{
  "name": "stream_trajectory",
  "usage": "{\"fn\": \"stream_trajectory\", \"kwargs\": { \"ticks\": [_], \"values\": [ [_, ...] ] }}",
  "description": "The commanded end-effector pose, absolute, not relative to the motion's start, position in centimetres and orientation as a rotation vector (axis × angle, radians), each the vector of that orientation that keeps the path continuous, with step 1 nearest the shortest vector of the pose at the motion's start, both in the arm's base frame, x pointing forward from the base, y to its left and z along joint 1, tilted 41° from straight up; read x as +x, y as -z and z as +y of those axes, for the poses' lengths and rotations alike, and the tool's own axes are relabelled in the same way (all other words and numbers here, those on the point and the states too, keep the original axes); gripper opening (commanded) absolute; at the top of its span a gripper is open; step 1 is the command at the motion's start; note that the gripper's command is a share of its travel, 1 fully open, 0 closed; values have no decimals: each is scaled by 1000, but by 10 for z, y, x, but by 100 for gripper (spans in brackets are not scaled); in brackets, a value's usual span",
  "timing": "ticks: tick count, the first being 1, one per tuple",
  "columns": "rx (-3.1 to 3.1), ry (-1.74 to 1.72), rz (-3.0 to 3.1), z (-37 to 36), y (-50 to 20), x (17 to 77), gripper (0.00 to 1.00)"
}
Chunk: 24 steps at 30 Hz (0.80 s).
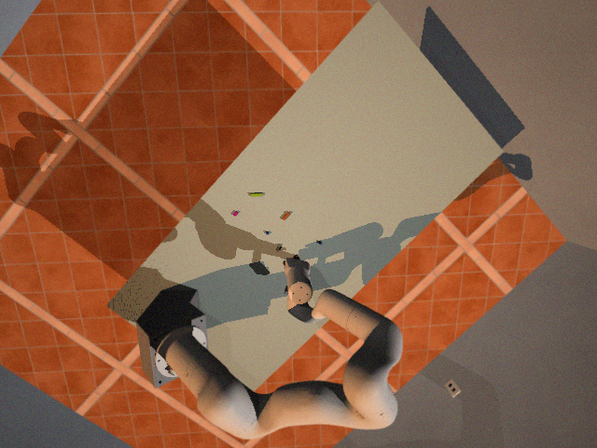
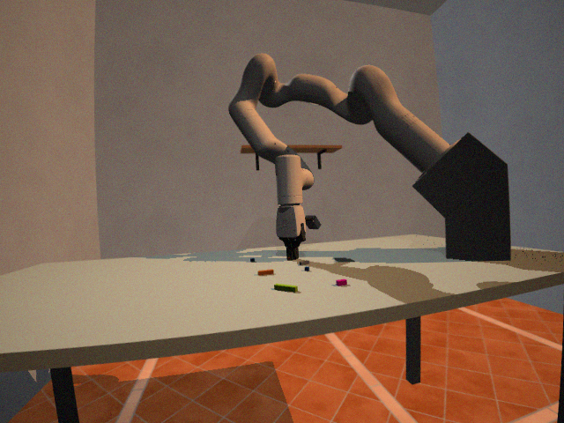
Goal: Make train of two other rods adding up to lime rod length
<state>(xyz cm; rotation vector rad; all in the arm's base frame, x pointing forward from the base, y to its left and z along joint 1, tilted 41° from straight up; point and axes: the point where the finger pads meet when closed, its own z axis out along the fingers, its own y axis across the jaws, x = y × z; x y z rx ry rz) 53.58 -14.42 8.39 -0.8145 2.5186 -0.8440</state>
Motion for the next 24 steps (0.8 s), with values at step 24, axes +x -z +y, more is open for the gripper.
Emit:
{"fn": "stream_trajectory", "kwargs": {
  "ticks": [24],
  "values": [
    [-814,844,2518,-135,-101,525,4]
  ]
}}
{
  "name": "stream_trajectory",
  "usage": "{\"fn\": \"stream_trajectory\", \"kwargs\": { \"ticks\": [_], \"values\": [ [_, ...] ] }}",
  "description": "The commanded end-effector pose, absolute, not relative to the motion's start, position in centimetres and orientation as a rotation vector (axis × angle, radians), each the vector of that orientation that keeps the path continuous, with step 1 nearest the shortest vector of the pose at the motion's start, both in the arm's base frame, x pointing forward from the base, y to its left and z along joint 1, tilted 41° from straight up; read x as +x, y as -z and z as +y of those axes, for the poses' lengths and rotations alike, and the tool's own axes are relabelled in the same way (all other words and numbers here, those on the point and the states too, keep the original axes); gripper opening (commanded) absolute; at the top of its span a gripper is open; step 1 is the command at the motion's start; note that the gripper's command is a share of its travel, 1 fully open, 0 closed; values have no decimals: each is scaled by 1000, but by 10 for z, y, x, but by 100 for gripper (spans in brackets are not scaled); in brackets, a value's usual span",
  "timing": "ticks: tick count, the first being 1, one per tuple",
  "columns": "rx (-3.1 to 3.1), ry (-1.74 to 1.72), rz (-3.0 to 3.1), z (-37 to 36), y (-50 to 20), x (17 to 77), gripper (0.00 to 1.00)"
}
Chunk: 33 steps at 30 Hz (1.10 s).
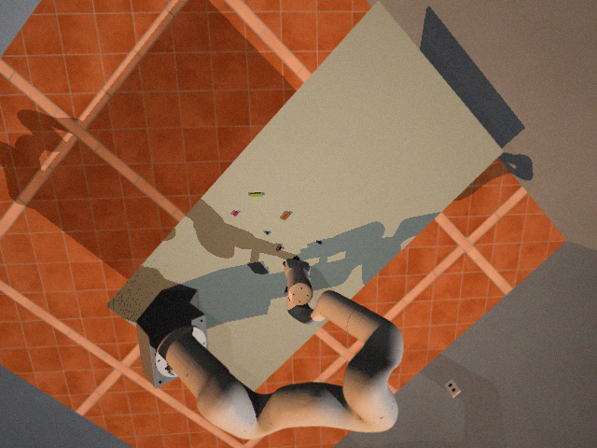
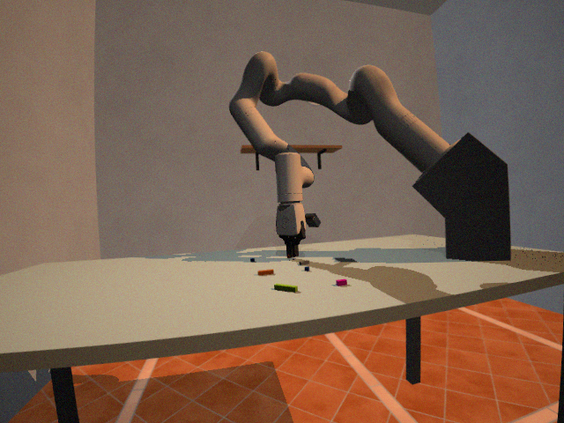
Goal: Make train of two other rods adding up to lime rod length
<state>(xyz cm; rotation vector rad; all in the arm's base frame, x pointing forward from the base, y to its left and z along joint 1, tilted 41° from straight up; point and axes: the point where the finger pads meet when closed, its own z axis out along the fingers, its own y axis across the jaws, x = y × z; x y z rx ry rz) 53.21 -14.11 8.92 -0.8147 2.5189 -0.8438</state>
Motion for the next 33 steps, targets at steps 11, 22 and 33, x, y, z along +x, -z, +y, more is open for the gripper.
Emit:
{"fn": "stream_trajectory", "kwargs": {
  "ticks": [11,22,33],
  "values": [
    [-814,844,2518,-105,-153,491,4],
    [-814,844,2518,-101,-160,486,4],
    [-1023,881,2480,-36,-130,507,4]
  ]
}}
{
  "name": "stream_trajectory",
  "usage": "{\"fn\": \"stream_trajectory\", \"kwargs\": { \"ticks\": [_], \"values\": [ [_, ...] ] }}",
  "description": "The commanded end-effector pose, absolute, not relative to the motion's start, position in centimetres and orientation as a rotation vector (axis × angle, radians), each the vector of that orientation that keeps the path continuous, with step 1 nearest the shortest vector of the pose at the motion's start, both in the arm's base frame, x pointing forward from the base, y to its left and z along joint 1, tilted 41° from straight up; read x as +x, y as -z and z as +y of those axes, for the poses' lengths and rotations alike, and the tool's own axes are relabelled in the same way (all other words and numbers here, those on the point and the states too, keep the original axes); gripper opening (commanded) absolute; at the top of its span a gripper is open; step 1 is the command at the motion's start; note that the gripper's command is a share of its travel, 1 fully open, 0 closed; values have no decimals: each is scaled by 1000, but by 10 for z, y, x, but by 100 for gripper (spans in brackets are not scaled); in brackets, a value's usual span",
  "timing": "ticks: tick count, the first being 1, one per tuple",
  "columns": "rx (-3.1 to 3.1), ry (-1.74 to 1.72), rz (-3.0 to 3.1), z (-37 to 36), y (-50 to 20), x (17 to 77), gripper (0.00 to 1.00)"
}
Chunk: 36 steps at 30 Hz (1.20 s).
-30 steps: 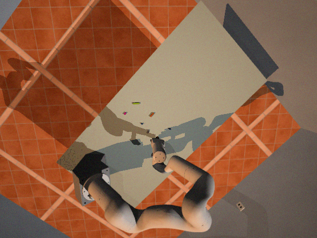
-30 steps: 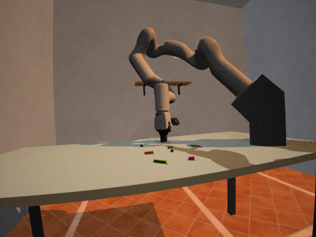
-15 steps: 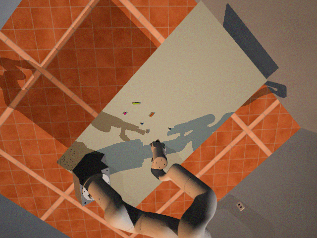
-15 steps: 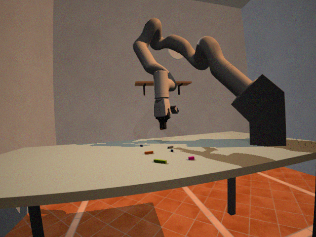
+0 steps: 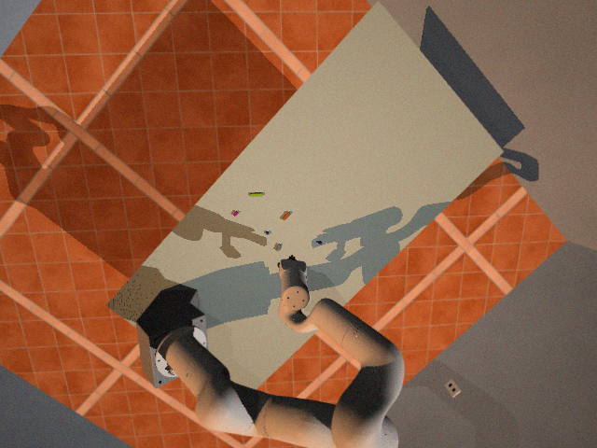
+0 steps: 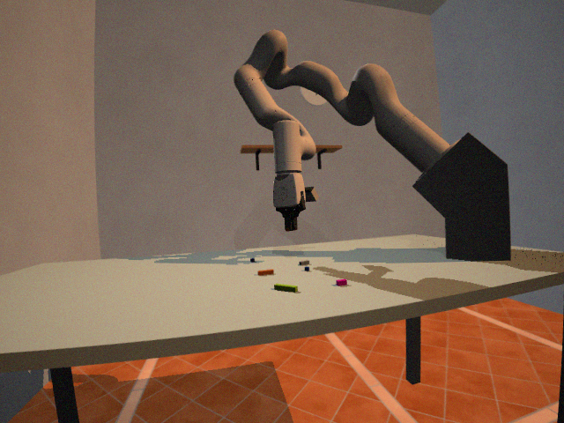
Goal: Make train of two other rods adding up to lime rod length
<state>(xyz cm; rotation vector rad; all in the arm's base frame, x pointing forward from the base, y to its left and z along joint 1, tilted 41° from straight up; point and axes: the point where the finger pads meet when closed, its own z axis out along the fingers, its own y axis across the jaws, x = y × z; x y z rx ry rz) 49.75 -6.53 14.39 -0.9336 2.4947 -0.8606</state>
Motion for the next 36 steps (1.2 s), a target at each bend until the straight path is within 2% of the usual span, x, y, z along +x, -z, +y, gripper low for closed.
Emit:
{"fn": "stream_trajectory", "kwargs": {
  "ticks": [1,16,36],
  "values": [
    [-1046,885,2475,-29,-127,509,4],
    [-1364,964,2381,74,-77,511,4],
    [-1366,966,2381,72,-72,514,4]
  ]
}}
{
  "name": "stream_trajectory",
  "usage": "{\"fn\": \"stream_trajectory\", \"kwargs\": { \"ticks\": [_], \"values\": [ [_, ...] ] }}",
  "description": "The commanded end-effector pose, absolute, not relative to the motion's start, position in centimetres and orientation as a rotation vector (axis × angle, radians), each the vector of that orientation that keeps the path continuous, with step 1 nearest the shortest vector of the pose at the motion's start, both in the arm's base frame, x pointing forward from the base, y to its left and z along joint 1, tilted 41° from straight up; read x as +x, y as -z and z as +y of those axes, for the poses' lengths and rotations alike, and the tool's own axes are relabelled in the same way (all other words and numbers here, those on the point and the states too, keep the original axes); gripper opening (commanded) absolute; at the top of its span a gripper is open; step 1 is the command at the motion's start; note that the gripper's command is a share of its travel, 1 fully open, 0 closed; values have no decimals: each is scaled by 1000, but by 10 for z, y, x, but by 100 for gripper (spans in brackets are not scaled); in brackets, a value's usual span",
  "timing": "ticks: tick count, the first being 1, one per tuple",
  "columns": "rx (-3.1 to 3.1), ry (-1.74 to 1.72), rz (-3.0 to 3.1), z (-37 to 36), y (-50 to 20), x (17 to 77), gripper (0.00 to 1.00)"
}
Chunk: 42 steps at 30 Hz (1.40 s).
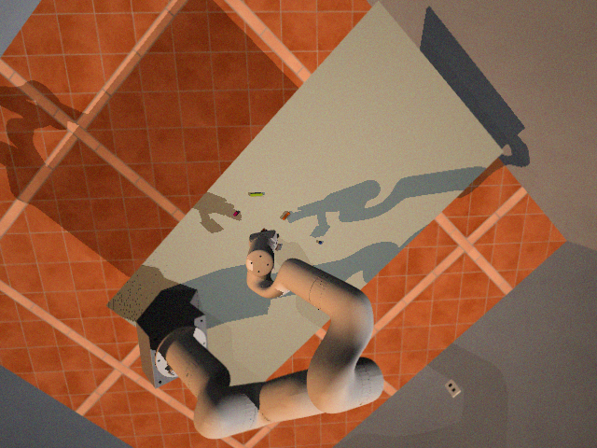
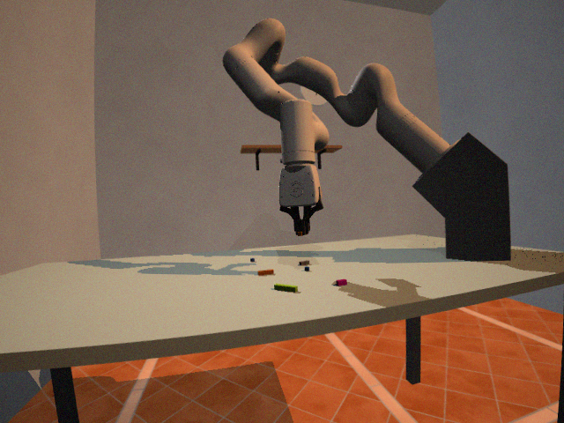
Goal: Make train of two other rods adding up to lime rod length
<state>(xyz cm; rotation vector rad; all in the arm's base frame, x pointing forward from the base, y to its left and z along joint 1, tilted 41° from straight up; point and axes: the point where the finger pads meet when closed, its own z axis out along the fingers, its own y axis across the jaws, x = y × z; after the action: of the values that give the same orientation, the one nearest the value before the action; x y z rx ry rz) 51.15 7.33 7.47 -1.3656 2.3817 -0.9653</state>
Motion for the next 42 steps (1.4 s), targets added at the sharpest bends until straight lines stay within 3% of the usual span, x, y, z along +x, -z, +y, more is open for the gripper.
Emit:
{"fn": "stream_trajectory", "kwargs": {
  "ticks": [1,23,42],
  "values": [
    [-1366,966,2381,71,-70,515,4],
    [-1366,966,2381,39,-14,553,4],
    [-1366,966,2381,37,-11,555,4]
  ]
}}
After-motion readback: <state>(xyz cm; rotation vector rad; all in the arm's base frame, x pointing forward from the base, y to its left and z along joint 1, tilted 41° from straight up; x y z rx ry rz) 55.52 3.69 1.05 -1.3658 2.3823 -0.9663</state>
